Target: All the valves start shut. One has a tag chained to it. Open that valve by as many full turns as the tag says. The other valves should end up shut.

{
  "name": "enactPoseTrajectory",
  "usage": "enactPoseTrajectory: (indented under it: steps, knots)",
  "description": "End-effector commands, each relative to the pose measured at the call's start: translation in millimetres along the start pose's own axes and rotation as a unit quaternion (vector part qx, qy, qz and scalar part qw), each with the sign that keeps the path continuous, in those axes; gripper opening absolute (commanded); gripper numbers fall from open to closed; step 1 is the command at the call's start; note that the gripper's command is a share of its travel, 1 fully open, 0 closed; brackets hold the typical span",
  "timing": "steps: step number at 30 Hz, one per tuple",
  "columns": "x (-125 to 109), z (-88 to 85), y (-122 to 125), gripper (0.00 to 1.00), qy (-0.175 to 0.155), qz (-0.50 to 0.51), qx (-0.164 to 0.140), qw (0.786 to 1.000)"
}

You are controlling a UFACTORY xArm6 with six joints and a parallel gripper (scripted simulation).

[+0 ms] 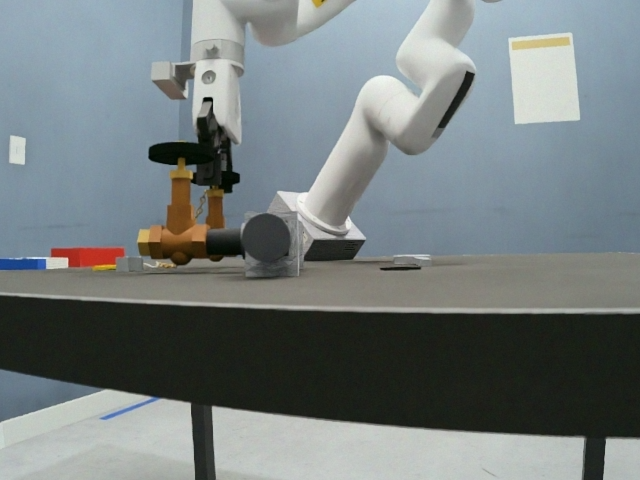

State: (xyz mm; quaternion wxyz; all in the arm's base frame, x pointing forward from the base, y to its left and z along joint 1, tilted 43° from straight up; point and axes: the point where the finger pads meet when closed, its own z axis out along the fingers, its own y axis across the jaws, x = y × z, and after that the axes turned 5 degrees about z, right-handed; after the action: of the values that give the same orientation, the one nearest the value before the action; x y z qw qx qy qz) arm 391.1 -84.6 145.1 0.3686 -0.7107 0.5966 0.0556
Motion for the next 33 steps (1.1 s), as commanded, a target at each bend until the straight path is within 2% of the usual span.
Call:
enactPoseTrajectory:
  steps: [1, 4, 9, 15, 17, 18, 23, 32, 33]
  knots:
    - [0.6, -0.9, -0.9, 0.00, 0.000, -0.072, 0.004, 0.997]
    - [0.6, -0.9, -0.9, 0.00, 0.000, -0.145, 0.004, 0.989]
    - [0.6, -0.9, -0.9, 0.00, 0.001, -0.265, 0.004, 0.964]
    - [0.6, -0.9, -0.9, 0.00, 0.003, -0.390, -0.001, 0.921]
    - [0.6, -0.9, -0.9, 0.00, 0.003, -0.390, -0.001, 0.921]
    - [0.6, -0.9, -0.9, 0.00, 0.002, -0.449, 0.000, 0.893]
    - [0.6, -0.9, -0.9, 0.00, 0.003, -0.531, -0.005, 0.847]
    - [0.6, -0.9, -0.9, 0.00, 0.003, -0.689, -0.012, 0.725]
    - [0.6, -0.9, -0.9, 0.00, 0.003, -0.689, -0.012, 0.725]
